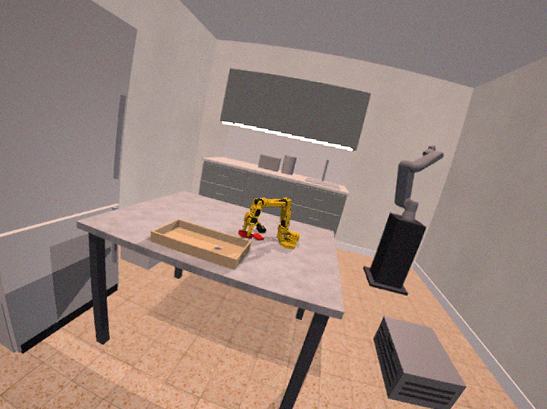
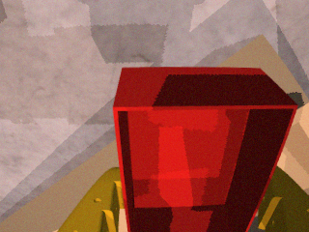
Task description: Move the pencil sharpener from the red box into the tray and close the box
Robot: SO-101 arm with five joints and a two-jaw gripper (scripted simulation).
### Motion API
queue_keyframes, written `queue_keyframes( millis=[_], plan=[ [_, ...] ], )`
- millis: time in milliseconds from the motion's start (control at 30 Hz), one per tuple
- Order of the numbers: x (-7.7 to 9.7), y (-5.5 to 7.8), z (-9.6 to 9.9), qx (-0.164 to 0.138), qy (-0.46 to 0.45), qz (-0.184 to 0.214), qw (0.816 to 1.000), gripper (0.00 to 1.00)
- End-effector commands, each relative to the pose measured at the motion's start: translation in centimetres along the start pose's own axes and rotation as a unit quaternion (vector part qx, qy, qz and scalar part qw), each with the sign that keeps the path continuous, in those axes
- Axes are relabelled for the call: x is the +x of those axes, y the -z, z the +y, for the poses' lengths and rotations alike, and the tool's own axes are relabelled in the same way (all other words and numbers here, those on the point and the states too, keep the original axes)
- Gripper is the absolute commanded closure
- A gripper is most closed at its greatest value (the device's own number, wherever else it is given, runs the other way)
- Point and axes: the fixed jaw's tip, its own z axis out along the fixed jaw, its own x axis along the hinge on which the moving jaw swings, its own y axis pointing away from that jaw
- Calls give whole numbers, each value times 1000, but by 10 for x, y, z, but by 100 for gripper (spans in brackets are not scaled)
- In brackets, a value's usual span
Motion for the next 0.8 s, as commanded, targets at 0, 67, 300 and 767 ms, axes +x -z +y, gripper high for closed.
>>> queue_keyframes(
  millis=[0, 67, 300, 767],
  plan=[
    [-5, 12, 2, 0, -1, -4, 1000, 78],
    [-10, 12, 2, 1, -1, -19, 1000, 78],
    [-20, 13, 1, 3, -1, -52, 999, 78],
    [-38, 15, 0, 6, -1, -107, 994, 78]
  ],
)
